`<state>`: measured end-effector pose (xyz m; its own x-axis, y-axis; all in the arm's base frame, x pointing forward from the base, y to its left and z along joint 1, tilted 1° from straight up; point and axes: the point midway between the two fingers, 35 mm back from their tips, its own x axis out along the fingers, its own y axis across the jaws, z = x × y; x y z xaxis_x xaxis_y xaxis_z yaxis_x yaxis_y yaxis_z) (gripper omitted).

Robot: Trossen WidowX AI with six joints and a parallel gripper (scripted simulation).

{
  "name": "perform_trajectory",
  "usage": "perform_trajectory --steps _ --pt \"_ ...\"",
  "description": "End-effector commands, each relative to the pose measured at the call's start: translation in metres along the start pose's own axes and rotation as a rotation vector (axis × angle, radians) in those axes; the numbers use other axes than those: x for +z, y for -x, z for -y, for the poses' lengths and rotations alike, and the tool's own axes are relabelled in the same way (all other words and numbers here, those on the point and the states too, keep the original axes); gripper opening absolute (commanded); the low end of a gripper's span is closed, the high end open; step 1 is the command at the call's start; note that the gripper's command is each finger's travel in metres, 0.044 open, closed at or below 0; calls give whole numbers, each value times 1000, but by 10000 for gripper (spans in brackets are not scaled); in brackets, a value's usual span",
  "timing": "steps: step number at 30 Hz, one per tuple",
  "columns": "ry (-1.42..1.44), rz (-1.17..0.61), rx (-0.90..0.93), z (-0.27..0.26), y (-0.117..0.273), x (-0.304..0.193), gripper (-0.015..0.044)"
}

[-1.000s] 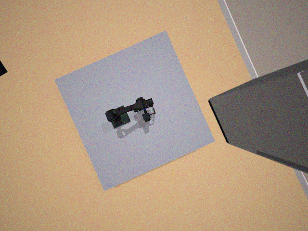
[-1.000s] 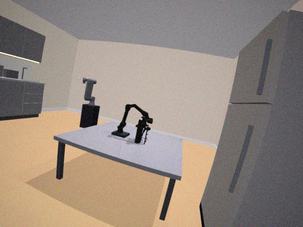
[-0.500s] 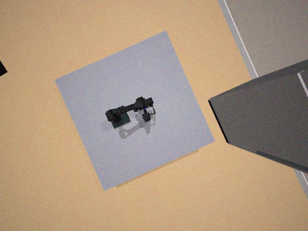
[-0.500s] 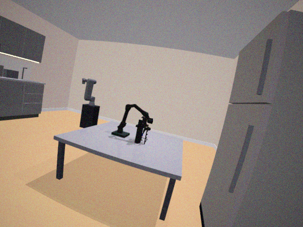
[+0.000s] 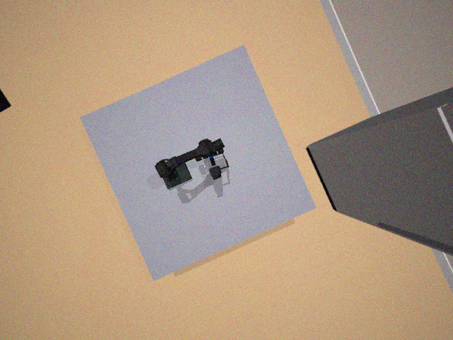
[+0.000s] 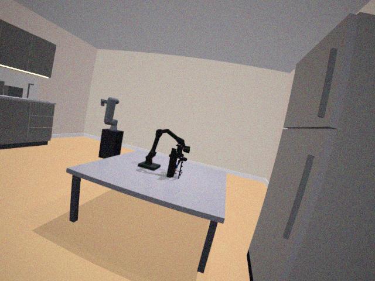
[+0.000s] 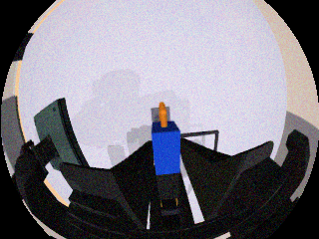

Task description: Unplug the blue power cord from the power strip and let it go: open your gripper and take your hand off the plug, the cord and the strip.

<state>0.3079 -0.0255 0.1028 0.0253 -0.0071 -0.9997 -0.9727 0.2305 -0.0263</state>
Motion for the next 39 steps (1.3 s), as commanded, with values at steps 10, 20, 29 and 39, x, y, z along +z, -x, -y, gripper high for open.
perform_trajectory --steps 10,20,29,39 --pt "15 18 -2 0 0 -1 263" --pt "15 23 -2 0 11 51 440" --pt "14 24 -2 -1 13 60 440" --pt "14 24 -2 -1 13 60 440"
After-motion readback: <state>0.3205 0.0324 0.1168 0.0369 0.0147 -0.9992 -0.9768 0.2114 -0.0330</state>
